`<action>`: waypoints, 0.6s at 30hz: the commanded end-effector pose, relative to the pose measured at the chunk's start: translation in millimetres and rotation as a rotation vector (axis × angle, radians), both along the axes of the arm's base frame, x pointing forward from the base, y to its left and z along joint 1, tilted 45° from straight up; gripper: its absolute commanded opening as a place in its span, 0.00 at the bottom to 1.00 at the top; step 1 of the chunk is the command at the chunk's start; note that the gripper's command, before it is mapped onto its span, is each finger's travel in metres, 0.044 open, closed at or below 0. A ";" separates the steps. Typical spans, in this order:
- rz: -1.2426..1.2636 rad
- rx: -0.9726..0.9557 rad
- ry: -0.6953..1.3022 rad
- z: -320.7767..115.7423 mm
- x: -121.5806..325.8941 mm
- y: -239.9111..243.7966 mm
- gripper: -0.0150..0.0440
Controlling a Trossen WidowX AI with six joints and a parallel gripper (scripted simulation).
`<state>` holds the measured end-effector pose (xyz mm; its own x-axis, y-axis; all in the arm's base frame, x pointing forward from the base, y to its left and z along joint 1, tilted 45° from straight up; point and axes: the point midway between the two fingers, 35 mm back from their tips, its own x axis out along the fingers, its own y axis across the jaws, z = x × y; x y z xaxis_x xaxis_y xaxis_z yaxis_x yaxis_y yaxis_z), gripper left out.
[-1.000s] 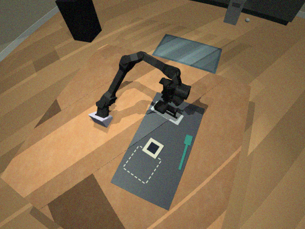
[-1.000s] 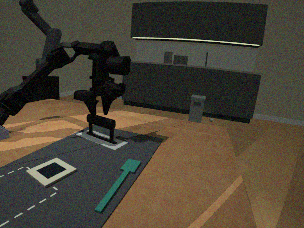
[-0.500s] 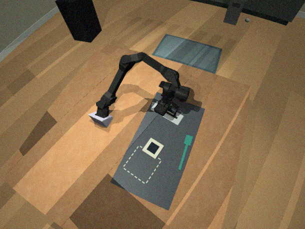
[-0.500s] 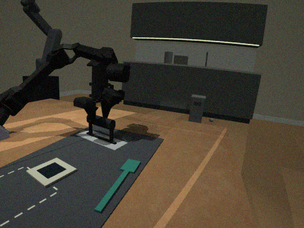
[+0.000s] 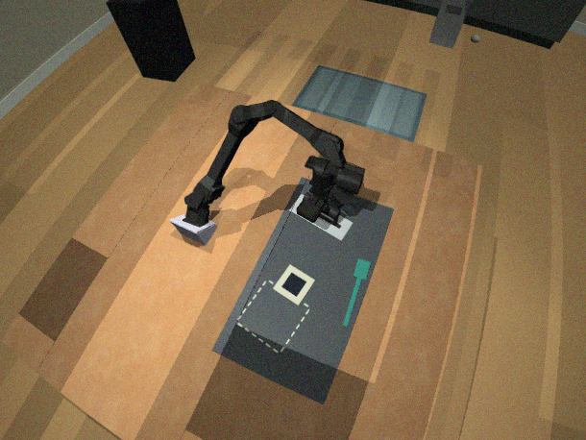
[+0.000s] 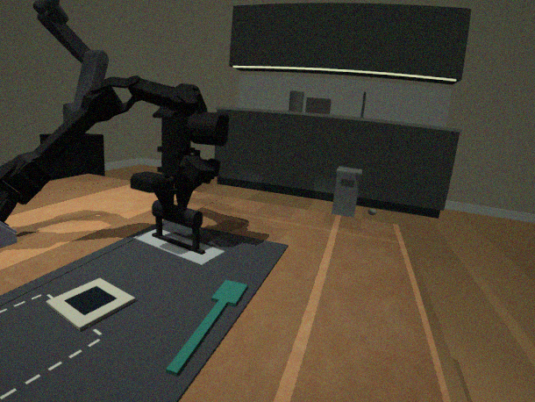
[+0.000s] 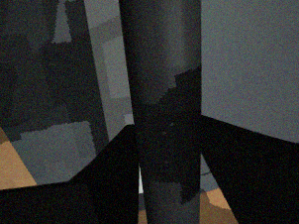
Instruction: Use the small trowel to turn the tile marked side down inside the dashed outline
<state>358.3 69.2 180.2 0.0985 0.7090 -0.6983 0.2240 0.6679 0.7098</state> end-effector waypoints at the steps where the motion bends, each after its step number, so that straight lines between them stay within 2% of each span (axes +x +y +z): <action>1: -0.002 -0.008 0.007 -2.1 -0.3 -0.7 0.47; 12: -0.006 -0.007 0.010 -2.1 -0.3 -0.7 0.47; 18: -0.118 0.008 0.123 -2.1 -0.3 -0.7 0.47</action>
